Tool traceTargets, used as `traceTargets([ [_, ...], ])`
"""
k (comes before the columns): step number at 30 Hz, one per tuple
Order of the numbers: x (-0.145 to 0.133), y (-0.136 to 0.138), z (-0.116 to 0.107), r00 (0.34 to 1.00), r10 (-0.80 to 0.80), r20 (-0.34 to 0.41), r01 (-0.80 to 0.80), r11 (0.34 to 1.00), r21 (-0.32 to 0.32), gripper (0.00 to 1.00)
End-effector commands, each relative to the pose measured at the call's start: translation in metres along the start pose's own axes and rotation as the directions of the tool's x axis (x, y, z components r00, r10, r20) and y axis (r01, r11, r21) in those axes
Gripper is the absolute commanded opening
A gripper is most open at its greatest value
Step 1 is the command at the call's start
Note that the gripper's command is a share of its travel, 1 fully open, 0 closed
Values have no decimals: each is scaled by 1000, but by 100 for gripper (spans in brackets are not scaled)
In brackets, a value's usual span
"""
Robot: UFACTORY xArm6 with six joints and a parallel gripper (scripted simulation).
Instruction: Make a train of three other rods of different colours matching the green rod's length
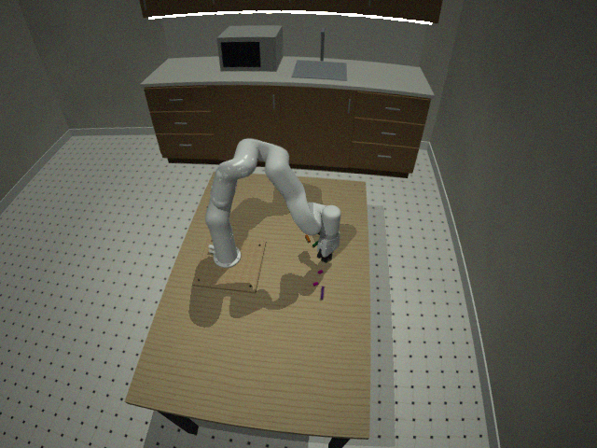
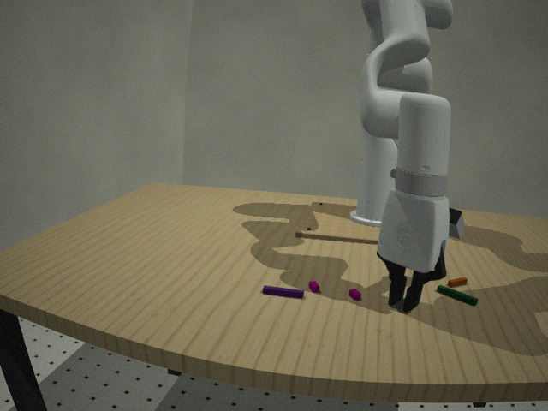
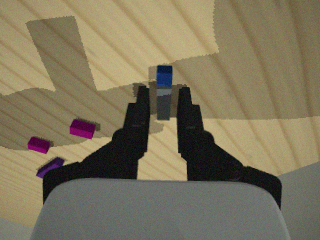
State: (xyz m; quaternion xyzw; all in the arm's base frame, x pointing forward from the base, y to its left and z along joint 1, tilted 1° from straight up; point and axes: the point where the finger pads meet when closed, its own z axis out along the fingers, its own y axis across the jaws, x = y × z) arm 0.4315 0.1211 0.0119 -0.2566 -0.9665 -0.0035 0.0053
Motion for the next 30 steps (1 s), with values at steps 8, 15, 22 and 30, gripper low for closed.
traceTargets([
  [8,-1,1,-1,1000,0,3,0,1000,-3,24],
  [15,-1,1,-13,1000,0,3,0,1000,-3,24],
  [22,-1,1,-36,1000,0,3,0,1000,-3,24],
  [30,-1,1,-77,1000,0,3,0,1000,-3,24],
])
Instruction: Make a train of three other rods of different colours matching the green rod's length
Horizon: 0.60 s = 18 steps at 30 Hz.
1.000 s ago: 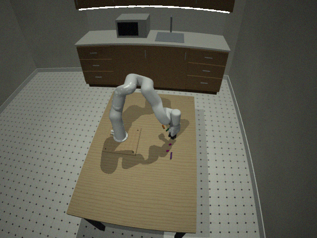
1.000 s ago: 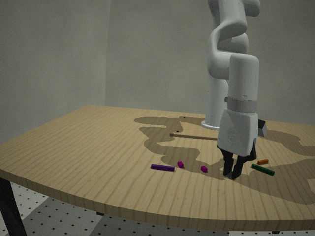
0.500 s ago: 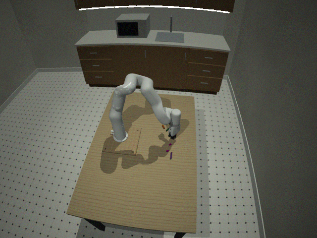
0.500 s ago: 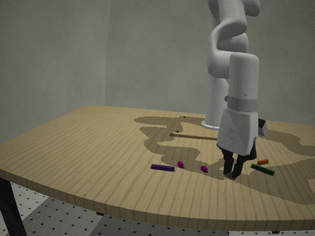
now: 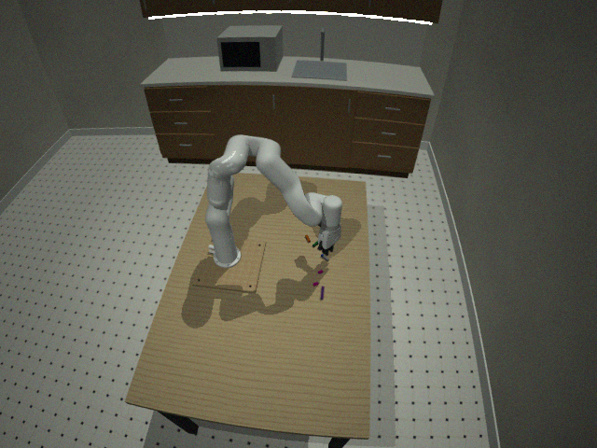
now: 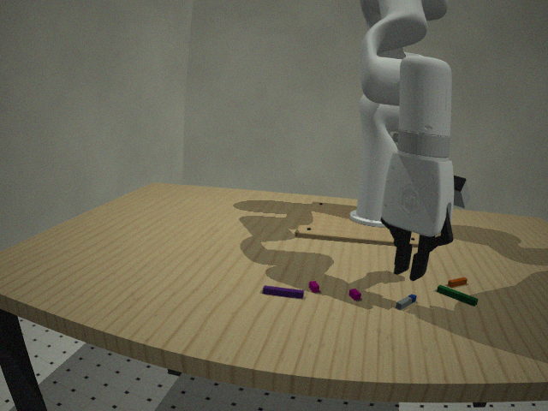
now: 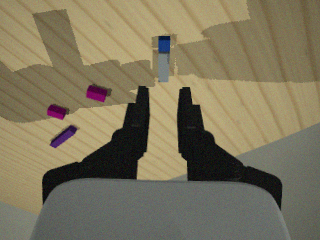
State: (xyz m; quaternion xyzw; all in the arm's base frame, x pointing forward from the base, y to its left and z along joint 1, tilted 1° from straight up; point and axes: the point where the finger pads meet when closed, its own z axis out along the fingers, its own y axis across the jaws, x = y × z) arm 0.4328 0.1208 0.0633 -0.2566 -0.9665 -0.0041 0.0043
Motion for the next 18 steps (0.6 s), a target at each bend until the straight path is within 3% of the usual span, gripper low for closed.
traceTargets([
  [1,0,0,-29,1000,0,1,0,1000,-1,24],
  [11,0,0,-40,1000,0,1,0,1000,-1,24],
  [12,0,0,-40,1000,0,1,0,1000,-1,100],
  [18,0,0,-40,1000,0,1,0,1000,-1,100],
])
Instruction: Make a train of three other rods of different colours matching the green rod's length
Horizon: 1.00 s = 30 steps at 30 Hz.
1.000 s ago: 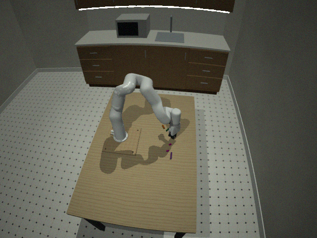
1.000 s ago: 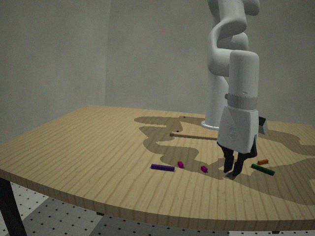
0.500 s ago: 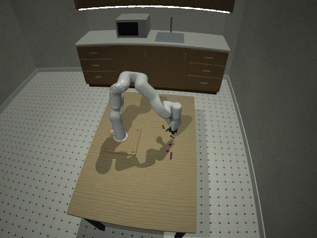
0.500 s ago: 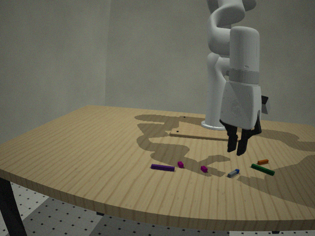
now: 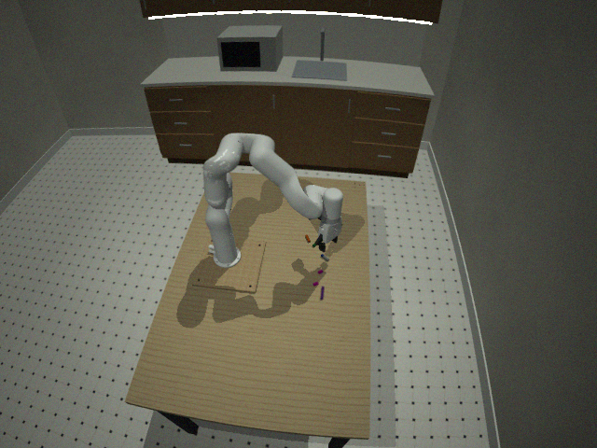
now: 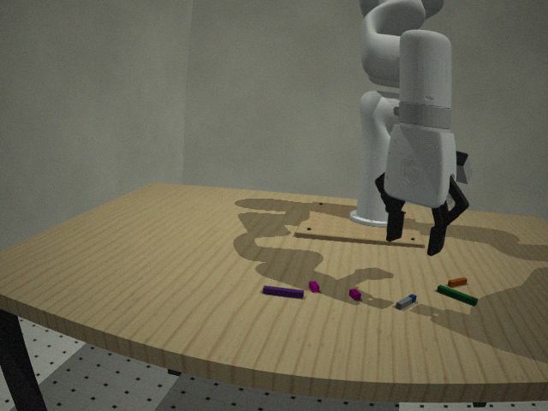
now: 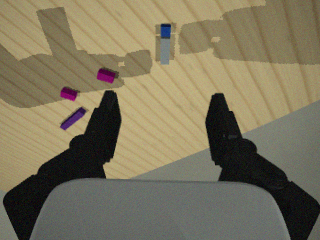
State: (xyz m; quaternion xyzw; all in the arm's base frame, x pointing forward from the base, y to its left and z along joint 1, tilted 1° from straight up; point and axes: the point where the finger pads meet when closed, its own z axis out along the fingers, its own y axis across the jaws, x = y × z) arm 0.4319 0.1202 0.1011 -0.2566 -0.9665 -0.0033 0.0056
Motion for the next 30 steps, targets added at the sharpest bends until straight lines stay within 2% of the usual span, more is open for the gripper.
traceTargets([
  [1,-1,1,-2,1000,0,3,0,1000,-4,100],
  [21,1,2,-2,1000,-31,4,31,1000,-3,100],
  [30,14,7,0,960,-280,4,280,960,-2,100],
])
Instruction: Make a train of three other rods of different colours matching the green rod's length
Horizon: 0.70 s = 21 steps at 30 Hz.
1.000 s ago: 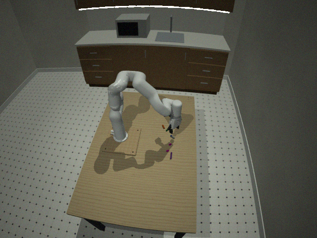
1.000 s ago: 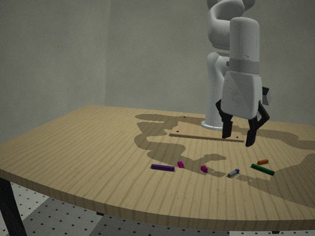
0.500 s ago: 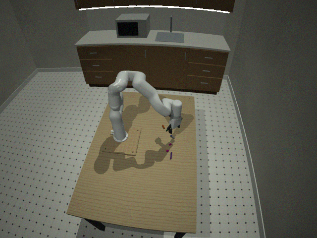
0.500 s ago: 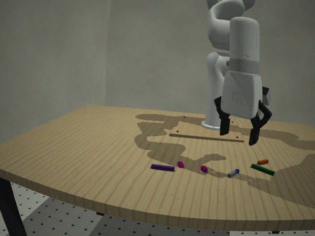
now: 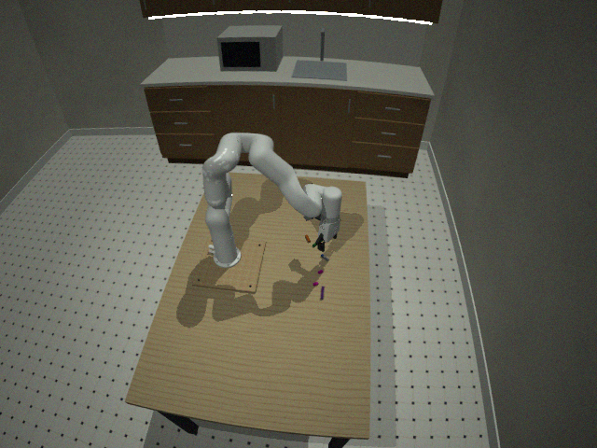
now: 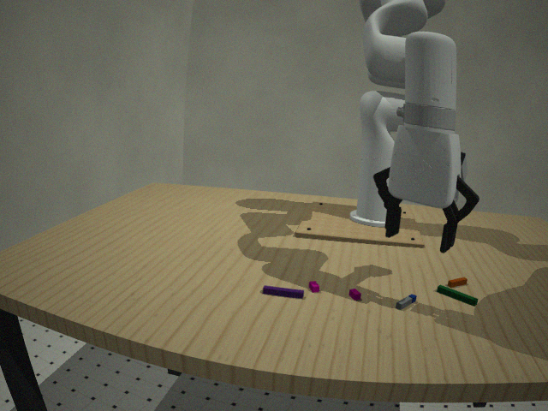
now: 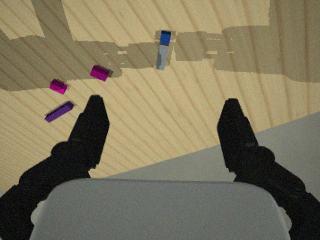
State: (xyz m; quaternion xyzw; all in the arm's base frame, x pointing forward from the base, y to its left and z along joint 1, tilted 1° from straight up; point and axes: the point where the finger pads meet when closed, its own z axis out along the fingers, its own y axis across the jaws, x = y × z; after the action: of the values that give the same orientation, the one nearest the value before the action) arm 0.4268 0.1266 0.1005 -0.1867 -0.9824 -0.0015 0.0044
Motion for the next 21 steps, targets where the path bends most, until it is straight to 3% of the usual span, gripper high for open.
traceTargets([
  [1,7,5,0,986,-167,2,167,986,-7,100],
  [8,14,9,1,955,-298,3,298,955,-6,100],
  [21,34,17,4,772,-635,5,635,772,-4,100],
])
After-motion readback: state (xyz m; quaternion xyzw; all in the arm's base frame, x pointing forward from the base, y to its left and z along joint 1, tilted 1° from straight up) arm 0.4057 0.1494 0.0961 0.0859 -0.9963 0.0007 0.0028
